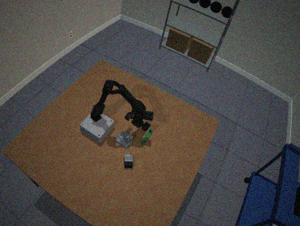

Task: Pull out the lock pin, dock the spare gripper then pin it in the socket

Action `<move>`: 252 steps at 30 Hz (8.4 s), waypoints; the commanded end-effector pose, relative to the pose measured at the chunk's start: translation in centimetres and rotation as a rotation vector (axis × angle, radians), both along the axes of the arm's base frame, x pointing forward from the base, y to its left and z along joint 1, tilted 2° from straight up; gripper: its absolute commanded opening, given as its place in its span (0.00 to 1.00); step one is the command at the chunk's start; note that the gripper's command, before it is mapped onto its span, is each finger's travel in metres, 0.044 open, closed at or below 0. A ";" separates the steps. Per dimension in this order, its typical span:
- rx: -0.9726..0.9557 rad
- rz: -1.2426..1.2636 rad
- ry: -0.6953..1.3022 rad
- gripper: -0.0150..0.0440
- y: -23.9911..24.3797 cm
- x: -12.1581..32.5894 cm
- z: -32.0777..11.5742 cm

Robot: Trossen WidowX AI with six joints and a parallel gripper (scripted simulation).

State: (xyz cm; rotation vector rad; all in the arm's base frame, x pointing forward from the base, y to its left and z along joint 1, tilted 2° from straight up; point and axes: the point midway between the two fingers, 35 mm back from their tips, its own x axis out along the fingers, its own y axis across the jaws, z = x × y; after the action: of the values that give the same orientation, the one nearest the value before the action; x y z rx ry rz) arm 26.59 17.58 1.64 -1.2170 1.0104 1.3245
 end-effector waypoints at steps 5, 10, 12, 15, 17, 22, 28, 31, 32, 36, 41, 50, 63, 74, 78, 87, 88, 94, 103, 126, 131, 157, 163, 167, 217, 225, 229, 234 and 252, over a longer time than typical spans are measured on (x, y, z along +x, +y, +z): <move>-0.004 -0.006 -0.001 0.25 0.7 0.0 0.0; -0.005 -0.006 -0.001 0.25 1.1 -0.1 0.1; -0.005 -0.006 -0.001 0.25 1.2 -0.1 0.2; -0.006 -0.007 -0.001 0.25 1.5 -0.1 0.3; -0.006 -0.007 0.000 0.25 1.6 -0.1 0.3; -0.007 -0.007 0.000 0.25 2.0 -0.2 0.4; -0.007 -0.007 0.000 0.25 2.4 -0.3 0.5; -0.008 -0.007 0.001 0.25 2.7 -0.3 0.6; -0.008 -0.007 0.001 0.25 2.7 -0.3 0.6; -0.008 -0.007 0.001 0.25 3.0 -0.3 0.7; -0.009 -0.007 0.001 0.25 3.4 -0.4 0.8; -0.011 0.001 0.008 0.25 3.2 -0.6 2.1; -0.031 0.002 0.035 0.27 2.9 -1.0 2.8; -0.030 0.006 0.034 0.25 3.9 0.1 3.2; -0.030 0.011 0.033 0.25 4.7 1.1 3.4; -0.029 0.021 0.031 0.25 6.5 3.2 4.0; -0.029 0.022 0.031 0.25 6.7 3.5 4.0; -0.029 0.028 0.030 0.25 7.8 4.8 4.3; -0.028 0.038 0.028 0.25 9.5 6.6 4.5; -0.026 0.046 0.024 0.25 10.7 8.0 2.6; -0.026 0.046 0.024 0.25 10.7 8.0 1.9; -0.023 0.046 0.019 0.25 10.8 8.2 -1.9; -0.022 0.046 0.019 0.25 10.8 8.3 -2.4; -0.022 0.046 0.019 0.25 10.8 8.3 -2.4; -0.046 0.040 0.052 0.59 10.3 7.5 1.0; -0.055 0.040 0.064 0.59 10.1 7.3 2.1; -0.059 0.041 0.069 0.59 10.1 7.2 2.7; -0.063 0.041 0.076 0.59 10.0 7.1 3.5; -0.036 0.049 0.020 0.59 5.8 8.3 8.4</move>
State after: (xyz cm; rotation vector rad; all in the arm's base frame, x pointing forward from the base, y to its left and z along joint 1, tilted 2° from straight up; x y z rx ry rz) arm 33.68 26.45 6.36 -1.2610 1.0932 1.4011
